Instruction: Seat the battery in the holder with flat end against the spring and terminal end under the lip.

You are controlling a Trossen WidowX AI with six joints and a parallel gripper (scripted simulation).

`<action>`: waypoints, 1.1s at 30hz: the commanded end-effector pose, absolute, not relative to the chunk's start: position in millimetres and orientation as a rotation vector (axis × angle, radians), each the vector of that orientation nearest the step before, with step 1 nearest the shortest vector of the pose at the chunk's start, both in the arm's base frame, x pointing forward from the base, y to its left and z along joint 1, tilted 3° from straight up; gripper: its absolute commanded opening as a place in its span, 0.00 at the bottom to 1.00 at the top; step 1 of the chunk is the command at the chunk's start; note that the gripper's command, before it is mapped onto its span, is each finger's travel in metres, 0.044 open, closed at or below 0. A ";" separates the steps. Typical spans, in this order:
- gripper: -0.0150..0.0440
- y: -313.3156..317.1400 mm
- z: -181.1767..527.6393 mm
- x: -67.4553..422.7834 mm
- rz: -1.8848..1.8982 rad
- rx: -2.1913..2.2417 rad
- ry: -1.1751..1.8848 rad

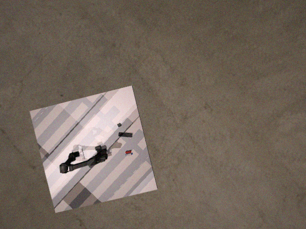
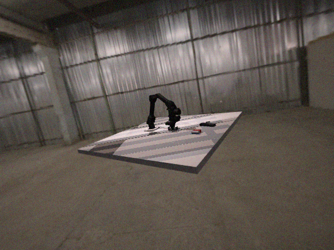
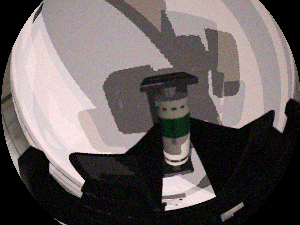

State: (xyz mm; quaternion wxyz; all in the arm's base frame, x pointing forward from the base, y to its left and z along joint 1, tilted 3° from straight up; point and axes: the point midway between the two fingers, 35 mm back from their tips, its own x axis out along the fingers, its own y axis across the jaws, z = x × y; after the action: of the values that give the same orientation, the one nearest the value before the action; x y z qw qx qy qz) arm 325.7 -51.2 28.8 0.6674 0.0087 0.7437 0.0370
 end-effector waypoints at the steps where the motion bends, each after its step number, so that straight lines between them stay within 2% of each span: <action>1: 0.40 -50.4 28.9 328.1 0.093 0.019 1.645; 33: 0.40 -50.4 27.3 312.0 0.089 0.008 1.613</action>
State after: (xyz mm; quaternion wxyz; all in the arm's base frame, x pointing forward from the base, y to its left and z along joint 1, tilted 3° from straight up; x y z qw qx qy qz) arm 313.9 -50.9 27.5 0.6911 0.0066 0.7217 0.0372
